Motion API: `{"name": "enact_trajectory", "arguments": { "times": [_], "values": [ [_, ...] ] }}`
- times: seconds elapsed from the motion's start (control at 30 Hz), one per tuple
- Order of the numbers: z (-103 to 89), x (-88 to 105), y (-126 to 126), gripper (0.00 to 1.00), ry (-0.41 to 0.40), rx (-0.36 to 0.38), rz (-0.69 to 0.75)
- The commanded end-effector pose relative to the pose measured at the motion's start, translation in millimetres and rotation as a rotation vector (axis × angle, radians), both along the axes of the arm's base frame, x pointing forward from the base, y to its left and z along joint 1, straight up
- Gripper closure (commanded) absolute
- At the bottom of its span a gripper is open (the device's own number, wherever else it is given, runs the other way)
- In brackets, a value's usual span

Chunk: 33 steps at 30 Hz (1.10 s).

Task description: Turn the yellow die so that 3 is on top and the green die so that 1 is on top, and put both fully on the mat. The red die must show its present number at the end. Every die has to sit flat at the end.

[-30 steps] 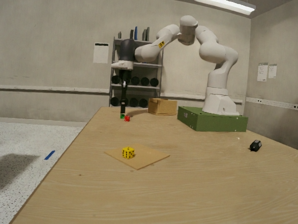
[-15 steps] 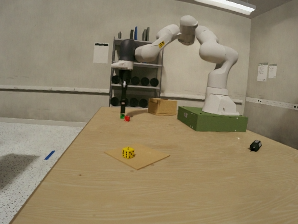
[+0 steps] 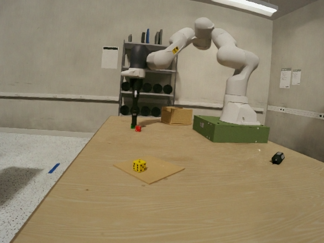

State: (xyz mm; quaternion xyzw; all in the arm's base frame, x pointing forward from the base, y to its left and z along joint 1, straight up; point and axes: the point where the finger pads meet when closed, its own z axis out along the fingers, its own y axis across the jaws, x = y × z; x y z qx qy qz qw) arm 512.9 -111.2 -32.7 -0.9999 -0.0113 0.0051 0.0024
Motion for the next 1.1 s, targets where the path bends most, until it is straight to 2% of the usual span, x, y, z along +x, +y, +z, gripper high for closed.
{"name": "enact_trajectory", "arguments": {
  "times": [0.0, 0.33, 1.07],
  "values": [
    [-4.1, 3.1, 0, 0.68, -0.008, -0.001, -0.008],
    [-16.2, 3.0, 0, 0.68, -0.008, -0.001, -0.008],
    [-16.8, 3.0, 0, 0.68, -0.008, -0.001, -0.008]
  ]
}}
